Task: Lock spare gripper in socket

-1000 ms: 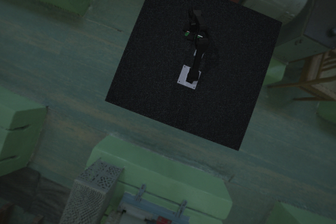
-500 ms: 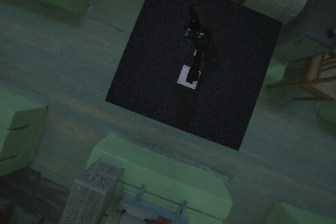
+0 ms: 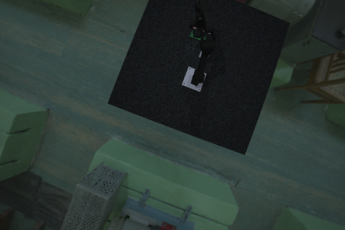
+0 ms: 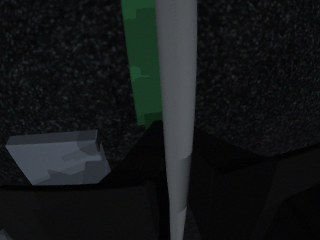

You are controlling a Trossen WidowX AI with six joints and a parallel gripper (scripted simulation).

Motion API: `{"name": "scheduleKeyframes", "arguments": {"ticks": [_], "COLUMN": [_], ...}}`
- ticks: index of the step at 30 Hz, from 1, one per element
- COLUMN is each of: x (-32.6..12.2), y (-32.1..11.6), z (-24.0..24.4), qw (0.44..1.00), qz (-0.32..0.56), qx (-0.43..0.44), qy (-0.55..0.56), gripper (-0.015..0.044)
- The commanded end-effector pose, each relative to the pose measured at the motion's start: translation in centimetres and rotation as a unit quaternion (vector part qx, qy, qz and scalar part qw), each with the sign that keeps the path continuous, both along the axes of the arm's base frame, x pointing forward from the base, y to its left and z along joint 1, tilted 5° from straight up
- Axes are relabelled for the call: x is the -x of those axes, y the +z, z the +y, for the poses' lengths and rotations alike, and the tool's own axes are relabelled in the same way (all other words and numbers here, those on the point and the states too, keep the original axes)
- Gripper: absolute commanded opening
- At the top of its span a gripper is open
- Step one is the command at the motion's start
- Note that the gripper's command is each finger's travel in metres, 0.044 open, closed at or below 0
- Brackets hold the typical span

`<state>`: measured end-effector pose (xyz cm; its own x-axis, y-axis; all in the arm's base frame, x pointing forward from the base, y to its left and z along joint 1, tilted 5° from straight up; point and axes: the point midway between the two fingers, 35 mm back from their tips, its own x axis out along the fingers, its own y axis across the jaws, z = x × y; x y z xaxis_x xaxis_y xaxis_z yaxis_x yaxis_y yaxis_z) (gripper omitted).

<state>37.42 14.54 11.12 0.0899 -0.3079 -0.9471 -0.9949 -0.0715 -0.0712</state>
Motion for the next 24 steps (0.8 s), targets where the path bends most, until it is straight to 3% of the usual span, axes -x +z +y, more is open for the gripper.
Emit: {"name": "scheduleKeyframes", "arguments": {"ticks": [1,10,24], "x": [0.1,0.2,4.5], "y": [-0.3,-0.2,1.0], "z": [0.0,0.0,0.5], "qw": [1.0,1.0,1.0], "qz": [0.003,0.001,0.003], "qx": [0.002,0.001,-0.002], "qy": [0.0,-0.01,-0.017], "gripper": [0.0,0.0,0.0]}}
